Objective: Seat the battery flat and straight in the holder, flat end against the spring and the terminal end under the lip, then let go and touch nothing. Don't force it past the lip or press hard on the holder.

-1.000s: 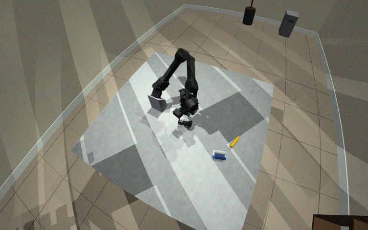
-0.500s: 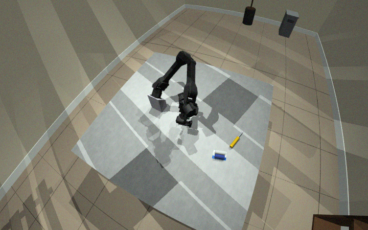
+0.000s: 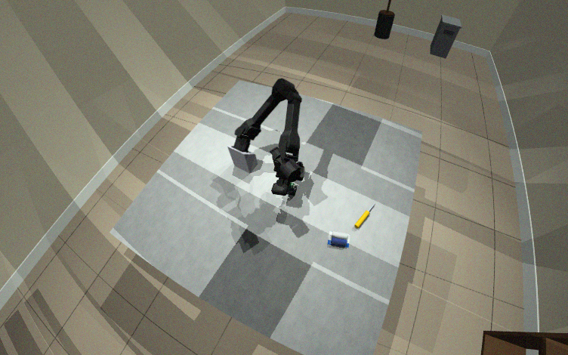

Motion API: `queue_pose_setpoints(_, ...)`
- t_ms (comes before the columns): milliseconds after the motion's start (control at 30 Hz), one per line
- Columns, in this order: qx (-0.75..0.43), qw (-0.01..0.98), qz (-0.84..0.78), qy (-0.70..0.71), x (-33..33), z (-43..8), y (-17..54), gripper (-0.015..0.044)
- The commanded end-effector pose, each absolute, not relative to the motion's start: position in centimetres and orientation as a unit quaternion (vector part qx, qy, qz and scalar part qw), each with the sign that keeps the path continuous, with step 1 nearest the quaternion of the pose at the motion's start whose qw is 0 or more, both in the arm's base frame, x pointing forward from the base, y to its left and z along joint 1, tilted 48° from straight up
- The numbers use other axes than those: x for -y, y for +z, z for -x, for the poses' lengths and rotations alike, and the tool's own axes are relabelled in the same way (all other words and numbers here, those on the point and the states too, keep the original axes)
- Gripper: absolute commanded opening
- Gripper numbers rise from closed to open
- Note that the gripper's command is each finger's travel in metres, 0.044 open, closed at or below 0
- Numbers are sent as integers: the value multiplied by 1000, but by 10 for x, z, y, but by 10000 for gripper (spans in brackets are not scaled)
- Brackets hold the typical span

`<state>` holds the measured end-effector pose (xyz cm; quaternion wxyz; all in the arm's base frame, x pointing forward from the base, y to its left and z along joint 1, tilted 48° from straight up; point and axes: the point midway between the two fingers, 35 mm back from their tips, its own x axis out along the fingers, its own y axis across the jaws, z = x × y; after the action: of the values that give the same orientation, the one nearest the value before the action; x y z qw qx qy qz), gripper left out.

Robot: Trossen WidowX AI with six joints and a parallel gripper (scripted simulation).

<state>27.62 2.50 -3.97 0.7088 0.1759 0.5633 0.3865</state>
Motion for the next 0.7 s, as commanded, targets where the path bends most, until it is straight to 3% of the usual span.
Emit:
queue_pose_setpoints(0, -546, 722, -188, 381, -32, -276, -43, 86)
queue_pose_setpoints(667, -501, 759, -211, 360, -46, -275, -54, 86)
